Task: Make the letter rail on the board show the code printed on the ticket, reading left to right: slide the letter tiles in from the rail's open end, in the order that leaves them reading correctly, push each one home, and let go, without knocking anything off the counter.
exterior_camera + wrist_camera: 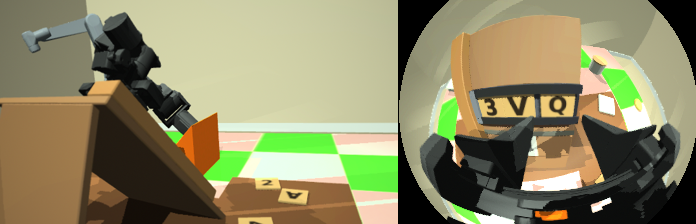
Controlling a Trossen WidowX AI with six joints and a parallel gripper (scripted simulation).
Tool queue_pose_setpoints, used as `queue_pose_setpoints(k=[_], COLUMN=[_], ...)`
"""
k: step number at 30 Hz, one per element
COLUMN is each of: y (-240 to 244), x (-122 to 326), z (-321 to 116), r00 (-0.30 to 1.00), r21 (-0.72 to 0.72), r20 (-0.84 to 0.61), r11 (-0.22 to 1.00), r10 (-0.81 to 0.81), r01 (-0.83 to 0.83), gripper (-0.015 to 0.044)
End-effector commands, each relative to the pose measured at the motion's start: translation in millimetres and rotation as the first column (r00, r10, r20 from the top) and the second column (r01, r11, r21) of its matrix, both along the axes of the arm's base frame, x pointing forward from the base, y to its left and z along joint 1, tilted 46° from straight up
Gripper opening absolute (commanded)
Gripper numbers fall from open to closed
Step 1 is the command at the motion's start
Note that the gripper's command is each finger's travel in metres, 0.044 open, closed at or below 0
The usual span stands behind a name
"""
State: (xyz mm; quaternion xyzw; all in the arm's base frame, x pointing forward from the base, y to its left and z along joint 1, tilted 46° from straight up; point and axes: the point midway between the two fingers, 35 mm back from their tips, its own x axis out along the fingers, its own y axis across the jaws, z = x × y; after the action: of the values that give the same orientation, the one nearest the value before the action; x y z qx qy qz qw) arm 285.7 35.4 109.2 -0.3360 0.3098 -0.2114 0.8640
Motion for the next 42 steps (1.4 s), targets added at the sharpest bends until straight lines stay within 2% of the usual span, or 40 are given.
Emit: queue_pose_setpoints(k=[1, 4, 15, 27, 35, 42], y=[0.2, 0.3, 0.3, 0.4, -6.9, -23.2], x=[-0.3, -0.3, -0.3, 2.4, 23.1, 24.0], z=[3.3, 4.1, 1.3, 1.7, 10.8, 30.1], r00=[1.0, 1.0, 1.0, 1.0, 0.952, 0.818], r21=[0.005, 0.005, 0.0, 0.005, 0.044, 0.014], r20=[0.009, 0.009, 0.0, -0.018, -0.243, -0.425], r11=[1.0, 1.0, 1.0, 1.0, 0.978, 0.9], r10=[-0.004, -0.004, 0.0, -0.011, -0.187, -0.389], r01=[0.004, 0.004, 0.0, 0.011, 0.203, 0.435], gripper=[0.0295, 0.0295, 0.0006, 0.0, 0.0, 0.0])
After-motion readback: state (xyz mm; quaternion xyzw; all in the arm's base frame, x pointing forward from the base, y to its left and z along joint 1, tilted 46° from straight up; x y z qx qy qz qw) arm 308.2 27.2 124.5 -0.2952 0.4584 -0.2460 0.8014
